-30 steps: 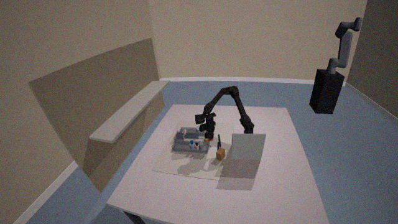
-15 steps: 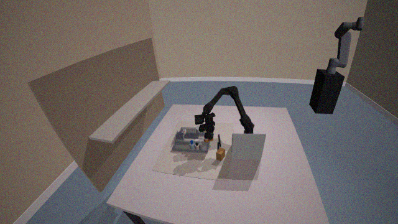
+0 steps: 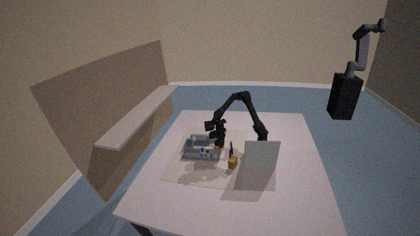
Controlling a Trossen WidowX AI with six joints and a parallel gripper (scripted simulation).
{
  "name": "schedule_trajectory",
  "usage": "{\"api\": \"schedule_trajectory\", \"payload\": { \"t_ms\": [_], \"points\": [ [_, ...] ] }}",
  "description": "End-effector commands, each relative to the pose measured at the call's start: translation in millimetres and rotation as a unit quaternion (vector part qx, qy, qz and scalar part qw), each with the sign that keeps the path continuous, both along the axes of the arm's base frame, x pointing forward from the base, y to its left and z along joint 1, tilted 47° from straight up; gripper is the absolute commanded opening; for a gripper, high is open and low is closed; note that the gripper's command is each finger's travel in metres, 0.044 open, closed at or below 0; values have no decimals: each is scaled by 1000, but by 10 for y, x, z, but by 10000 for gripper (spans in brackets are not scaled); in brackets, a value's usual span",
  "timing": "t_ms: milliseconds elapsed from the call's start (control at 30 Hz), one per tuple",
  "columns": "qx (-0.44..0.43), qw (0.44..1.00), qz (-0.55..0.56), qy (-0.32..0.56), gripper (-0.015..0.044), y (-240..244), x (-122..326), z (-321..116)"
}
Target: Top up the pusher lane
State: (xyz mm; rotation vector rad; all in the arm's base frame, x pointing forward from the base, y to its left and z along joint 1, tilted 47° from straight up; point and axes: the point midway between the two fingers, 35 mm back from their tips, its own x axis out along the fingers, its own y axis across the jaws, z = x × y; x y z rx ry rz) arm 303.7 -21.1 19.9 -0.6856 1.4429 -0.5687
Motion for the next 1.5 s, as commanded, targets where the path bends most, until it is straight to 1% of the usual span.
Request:
{"api": "schedule_trajectory", "payload": {
  "t_ms": [0,1467],
  "points": [
    [0,1000,2,-11,0,12,84,29],
    [0,1000,2,-12,0,35,273,66]
  ]
}}
